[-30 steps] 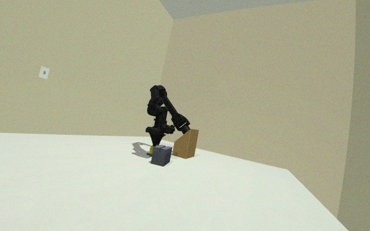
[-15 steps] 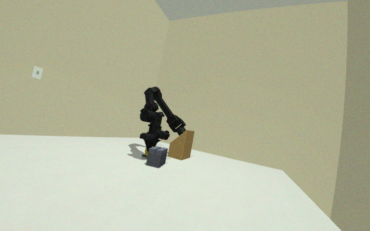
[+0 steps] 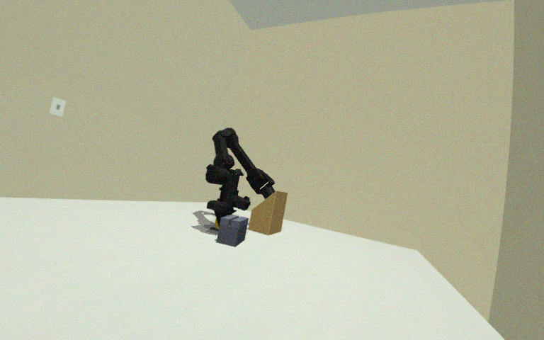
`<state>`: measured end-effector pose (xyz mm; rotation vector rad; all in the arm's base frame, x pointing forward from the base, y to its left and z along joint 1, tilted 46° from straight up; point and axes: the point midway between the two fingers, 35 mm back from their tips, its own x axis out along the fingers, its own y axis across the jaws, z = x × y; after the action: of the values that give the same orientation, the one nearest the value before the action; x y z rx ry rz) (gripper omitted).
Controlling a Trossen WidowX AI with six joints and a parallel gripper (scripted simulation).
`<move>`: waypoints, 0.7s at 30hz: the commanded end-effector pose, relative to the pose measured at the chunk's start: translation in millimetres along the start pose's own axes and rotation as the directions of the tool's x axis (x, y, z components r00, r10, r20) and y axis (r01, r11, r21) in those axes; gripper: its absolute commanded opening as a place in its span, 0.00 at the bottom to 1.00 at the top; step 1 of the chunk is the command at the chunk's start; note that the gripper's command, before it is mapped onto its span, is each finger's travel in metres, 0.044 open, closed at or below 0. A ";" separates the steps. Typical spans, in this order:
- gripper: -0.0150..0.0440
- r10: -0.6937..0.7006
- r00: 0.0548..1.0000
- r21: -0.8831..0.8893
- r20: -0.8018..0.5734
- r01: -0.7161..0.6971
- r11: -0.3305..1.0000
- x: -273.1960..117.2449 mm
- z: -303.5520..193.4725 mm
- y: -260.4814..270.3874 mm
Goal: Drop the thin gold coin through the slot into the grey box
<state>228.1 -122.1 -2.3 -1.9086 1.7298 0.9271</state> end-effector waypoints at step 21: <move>0.25 0.002 1.000 -0.008 0.003 -0.002 1.000 -15.5 1.6 -2.2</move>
<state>225.3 -115.1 0.9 -1.9090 1.7377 0.9552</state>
